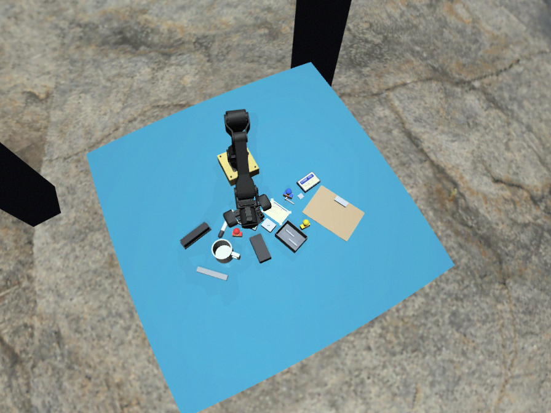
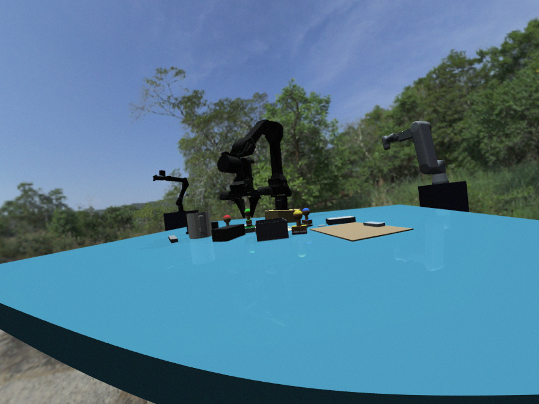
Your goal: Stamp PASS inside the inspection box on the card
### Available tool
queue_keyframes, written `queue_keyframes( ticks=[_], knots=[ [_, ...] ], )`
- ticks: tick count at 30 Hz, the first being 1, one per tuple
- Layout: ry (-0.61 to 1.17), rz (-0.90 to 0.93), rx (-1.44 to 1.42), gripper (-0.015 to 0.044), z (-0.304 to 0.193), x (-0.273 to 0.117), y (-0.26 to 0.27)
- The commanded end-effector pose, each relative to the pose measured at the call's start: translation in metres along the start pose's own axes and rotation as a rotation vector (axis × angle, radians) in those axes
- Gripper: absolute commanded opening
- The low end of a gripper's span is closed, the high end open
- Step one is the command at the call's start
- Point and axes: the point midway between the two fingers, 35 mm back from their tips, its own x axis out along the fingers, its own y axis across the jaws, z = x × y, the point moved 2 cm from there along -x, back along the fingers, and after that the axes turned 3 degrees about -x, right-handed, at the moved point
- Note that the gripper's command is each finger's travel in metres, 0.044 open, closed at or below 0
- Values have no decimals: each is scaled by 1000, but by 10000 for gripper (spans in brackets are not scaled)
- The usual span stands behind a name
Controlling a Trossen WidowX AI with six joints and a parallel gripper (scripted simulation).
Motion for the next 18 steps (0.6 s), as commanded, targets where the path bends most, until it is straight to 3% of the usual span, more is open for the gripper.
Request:
queue_keyframes(
  ticks=[1,18],
  knots=[
    [3,1,5,0,0,2,0],
    [3,1,0,0,-1,5,0]
  ],
)
